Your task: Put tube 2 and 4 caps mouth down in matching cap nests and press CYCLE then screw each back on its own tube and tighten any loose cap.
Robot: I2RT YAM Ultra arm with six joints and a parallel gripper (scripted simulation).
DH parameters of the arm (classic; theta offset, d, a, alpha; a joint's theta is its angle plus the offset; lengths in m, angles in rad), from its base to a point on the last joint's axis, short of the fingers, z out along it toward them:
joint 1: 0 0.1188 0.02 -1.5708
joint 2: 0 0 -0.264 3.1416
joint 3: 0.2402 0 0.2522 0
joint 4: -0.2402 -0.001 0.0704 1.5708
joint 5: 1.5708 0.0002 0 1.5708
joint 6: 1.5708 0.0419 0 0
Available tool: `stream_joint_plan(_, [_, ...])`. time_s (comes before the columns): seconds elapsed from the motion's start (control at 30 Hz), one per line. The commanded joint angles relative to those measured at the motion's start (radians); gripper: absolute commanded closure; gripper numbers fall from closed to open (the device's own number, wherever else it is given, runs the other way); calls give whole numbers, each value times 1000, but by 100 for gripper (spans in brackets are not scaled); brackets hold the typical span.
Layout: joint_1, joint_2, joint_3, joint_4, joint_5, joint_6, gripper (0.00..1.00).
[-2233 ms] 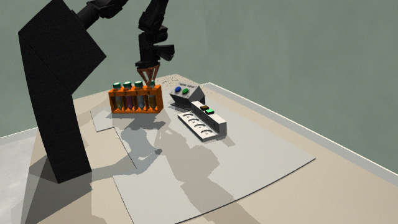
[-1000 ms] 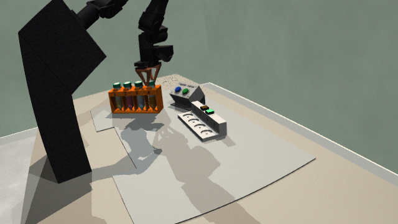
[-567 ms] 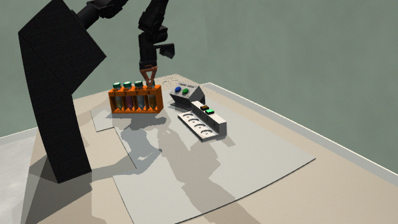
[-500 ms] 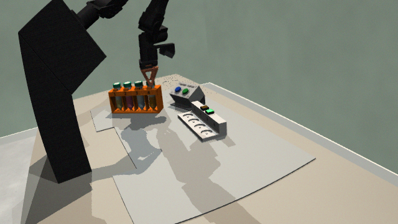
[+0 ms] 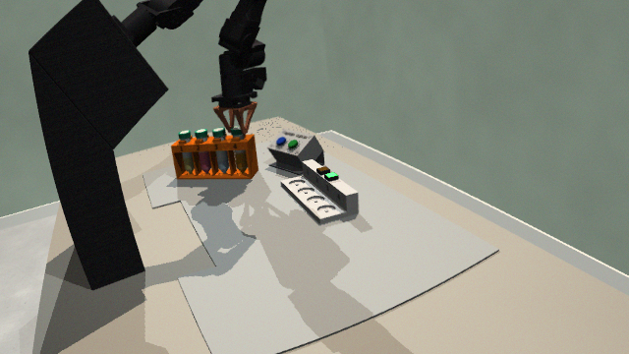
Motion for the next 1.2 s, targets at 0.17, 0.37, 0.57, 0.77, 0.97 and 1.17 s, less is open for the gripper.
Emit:
stream_joint_plan(0.17, [2,-7,3,0,-1,-533,51])
stream_joint_plan(0.37, [2,-7,3,0,-1,-795,51])
stream_joint_plan(0.57, [2,-6,3,0,-1,-795,51])
stream_joint_plan(0.77, [2,-6,3,0,-1,-794,100])
stream_joint_plan(0.97, [2,-6,3,0,-1,-795,100])
stream_joint_plan(1.17, [1,-6,3,0,-1,-695,100])
